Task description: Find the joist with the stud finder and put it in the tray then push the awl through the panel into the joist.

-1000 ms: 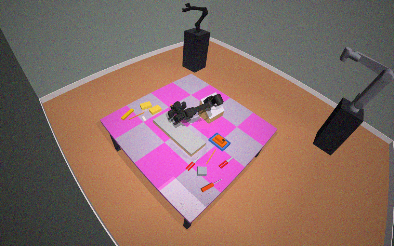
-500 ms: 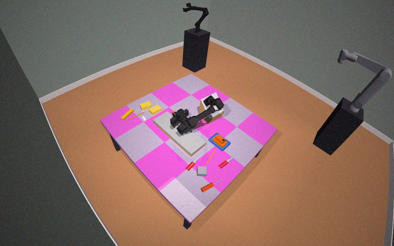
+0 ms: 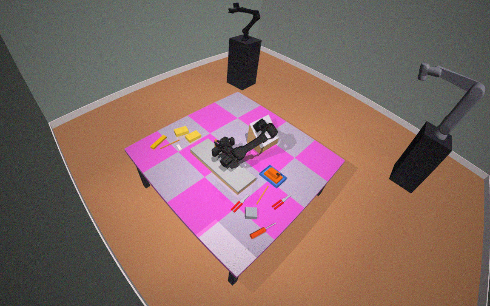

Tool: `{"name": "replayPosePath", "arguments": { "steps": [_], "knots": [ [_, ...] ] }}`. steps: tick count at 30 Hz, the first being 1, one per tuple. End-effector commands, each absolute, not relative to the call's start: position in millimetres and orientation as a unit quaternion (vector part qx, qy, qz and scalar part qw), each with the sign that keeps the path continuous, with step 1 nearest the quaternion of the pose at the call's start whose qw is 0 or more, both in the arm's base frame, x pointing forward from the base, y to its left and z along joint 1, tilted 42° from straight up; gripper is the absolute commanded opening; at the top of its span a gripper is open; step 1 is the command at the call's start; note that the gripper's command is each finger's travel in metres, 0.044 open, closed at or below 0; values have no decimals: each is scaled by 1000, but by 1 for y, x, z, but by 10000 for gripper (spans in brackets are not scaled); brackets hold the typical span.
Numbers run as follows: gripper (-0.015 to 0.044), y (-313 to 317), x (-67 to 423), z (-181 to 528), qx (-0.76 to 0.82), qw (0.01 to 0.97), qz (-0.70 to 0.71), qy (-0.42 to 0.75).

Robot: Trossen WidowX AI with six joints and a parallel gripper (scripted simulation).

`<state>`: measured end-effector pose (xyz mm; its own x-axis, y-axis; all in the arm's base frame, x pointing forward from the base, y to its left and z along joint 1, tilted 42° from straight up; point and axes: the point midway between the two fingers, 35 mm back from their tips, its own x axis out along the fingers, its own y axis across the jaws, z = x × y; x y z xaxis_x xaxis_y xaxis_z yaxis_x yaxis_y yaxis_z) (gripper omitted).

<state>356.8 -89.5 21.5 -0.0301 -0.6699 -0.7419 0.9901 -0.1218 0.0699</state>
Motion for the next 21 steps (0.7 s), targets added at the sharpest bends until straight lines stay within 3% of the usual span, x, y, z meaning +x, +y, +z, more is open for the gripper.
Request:
{"name": "replayPosePath", "arguments": {
  "steps": [1, 21],
  "knots": [
    [0, -88, 358, 20, 325, 616, -676, 241],
    [0, -75, 360, 5, 325, 616, -676, 242]
  ]
}}
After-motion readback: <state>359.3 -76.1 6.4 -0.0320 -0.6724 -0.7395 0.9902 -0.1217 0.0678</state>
